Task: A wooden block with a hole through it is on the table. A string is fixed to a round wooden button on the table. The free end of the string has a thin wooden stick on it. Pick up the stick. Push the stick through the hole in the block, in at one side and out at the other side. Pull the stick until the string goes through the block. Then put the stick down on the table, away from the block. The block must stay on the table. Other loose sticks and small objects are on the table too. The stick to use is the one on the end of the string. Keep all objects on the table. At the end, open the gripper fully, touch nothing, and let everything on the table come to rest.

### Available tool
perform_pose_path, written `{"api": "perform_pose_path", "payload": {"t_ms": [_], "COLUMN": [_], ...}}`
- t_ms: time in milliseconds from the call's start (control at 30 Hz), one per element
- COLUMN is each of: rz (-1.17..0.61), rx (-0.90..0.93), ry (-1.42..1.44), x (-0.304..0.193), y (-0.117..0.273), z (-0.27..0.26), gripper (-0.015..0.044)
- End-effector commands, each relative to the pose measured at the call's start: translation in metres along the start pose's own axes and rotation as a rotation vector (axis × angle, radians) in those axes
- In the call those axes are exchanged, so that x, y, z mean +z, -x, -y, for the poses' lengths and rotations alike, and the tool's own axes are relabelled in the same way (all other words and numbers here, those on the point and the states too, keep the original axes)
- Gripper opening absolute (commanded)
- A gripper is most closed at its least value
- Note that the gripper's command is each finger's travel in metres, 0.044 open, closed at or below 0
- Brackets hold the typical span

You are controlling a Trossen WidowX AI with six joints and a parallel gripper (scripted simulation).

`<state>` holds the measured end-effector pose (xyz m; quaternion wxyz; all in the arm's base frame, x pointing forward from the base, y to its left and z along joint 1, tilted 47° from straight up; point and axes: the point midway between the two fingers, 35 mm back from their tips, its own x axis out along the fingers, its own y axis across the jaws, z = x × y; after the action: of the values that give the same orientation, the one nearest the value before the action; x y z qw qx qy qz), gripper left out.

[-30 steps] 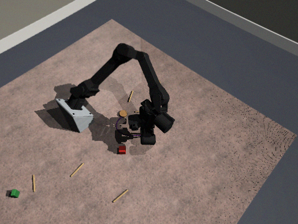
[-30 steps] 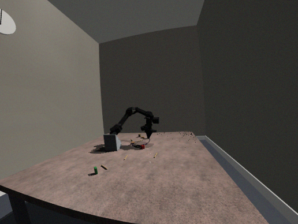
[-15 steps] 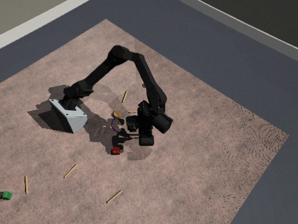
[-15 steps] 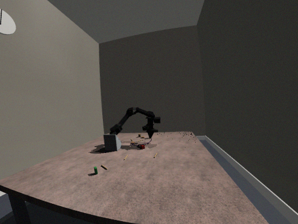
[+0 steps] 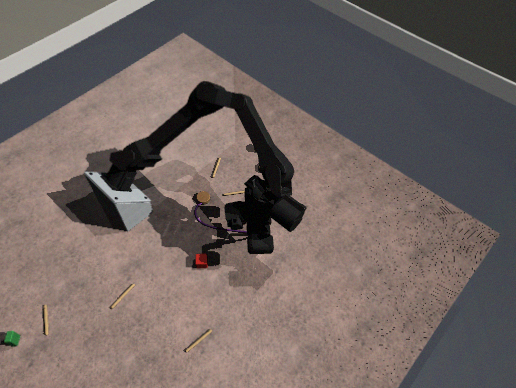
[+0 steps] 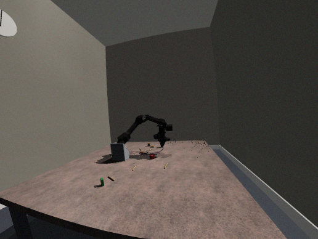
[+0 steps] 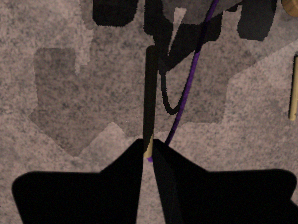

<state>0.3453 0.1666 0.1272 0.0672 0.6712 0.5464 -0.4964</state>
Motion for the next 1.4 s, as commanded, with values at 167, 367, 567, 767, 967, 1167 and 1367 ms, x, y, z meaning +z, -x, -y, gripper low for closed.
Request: {"api": "perform_pose_path", "payload": {"t_ms": [167, 367, 567, 767, 967, 1167, 1367], "rz": [-0.022, -0.034, -0.047, -0.060, -0.073, -0.087, -0.101], "rx": [-0.005, -0.007, -0.010, -0.012, -0.016, -0.019, -0.022], "ry": [-0.003, -0.004, -0.005, -0.005, -0.006, -0.006, -0.006], "x": [-0.012, -0.019, -0.026, -0.034, -0.041, -0.049, -0.055], "y": [0.001, 0.002, 0.002, 0.003, 0.003, 0.004, 0.004], "z": [-0.001, -0.002, -0.003, -0.004, -0.004, -0.005, -0.005], "gripper": [0.0000, 0.0000, 0.0000, 0.0000, 0.0000, 0.0000, 0.0000]}}
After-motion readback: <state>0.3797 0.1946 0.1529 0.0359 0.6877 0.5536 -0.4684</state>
